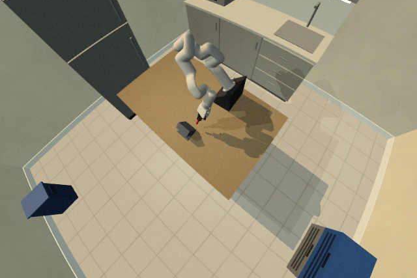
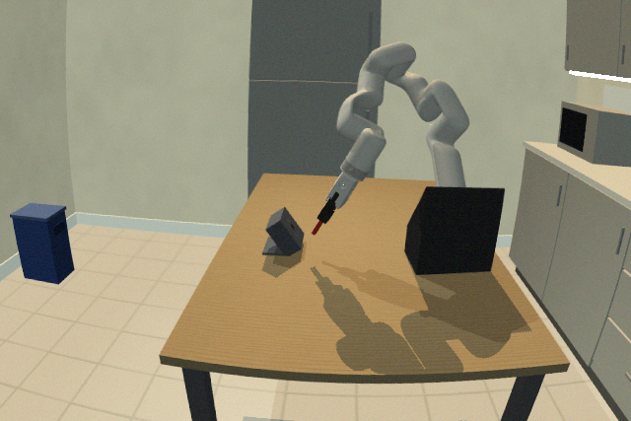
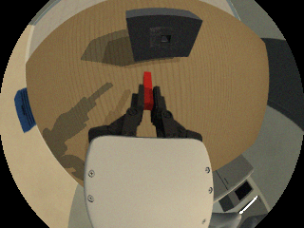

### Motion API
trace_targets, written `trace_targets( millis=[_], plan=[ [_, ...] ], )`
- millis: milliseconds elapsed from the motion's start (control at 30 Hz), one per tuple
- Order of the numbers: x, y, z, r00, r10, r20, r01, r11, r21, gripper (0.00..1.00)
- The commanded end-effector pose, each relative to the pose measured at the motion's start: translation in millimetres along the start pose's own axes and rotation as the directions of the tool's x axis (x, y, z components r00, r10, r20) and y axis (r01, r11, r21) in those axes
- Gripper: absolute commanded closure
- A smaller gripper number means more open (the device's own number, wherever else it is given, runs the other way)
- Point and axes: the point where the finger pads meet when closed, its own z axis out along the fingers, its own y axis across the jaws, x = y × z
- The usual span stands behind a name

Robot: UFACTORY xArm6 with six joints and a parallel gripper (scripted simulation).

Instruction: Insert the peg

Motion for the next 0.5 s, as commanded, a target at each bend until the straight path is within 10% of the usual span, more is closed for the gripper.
trace_targets(
  millis=[0,467],
  plan=[
    [3,4,0,1.0,-0.01,-0.024,0.01,1.0,0.007,1.0],
    [7,18,-1,0.995,-0.044,-0.092,0.047,0.999,0.026,1.0]
  ],
)
